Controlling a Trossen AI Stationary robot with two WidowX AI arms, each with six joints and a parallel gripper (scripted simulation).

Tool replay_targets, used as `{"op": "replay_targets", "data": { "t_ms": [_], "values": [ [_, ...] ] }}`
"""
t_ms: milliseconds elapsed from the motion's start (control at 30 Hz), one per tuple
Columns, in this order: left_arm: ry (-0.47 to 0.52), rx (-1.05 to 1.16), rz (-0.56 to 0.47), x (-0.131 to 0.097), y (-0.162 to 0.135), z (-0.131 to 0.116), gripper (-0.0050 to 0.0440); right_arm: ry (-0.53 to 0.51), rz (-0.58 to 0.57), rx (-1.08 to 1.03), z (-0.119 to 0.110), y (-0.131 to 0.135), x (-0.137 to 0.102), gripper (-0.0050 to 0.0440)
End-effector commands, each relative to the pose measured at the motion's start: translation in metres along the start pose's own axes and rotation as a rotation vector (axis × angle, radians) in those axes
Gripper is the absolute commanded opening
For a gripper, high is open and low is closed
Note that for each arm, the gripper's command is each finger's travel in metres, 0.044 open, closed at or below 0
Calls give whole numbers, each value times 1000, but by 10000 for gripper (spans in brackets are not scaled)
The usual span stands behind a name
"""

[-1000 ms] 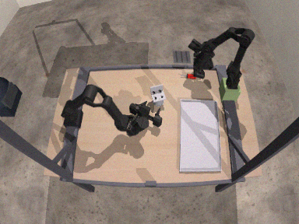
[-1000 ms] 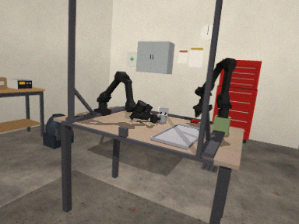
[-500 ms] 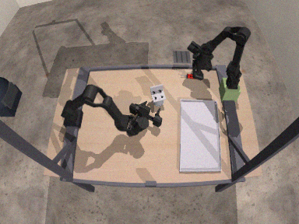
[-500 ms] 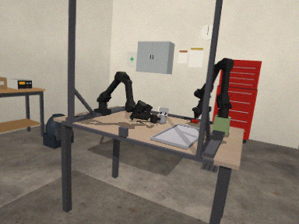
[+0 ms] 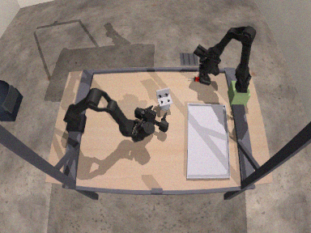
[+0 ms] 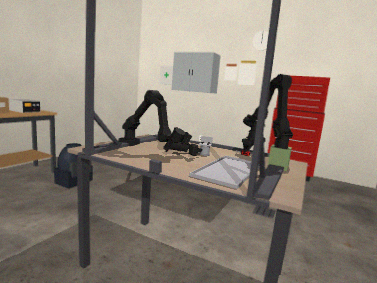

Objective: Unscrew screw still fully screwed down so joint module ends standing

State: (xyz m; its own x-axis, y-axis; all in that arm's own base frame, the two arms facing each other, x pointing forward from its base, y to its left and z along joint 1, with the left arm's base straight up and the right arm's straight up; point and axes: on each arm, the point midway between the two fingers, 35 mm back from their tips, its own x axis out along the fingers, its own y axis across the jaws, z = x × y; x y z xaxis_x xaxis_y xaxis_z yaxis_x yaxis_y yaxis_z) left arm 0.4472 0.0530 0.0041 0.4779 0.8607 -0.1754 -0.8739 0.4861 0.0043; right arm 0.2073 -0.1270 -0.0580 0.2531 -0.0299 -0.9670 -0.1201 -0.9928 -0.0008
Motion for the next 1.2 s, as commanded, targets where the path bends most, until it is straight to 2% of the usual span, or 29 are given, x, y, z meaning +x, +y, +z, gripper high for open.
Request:
{"op": "replay_targets", "data": {
  "t_ms": [0, 1167],
  "values": [
    [-5, -13, 0, 5, -3, 5, 400, 11, 6, -4, -4, 0, 1, 215],
    [-7, -17, -3, 25, -3, 5, 400, 7, 4, -4, -3, 0, 12, 215]
  ]
}}
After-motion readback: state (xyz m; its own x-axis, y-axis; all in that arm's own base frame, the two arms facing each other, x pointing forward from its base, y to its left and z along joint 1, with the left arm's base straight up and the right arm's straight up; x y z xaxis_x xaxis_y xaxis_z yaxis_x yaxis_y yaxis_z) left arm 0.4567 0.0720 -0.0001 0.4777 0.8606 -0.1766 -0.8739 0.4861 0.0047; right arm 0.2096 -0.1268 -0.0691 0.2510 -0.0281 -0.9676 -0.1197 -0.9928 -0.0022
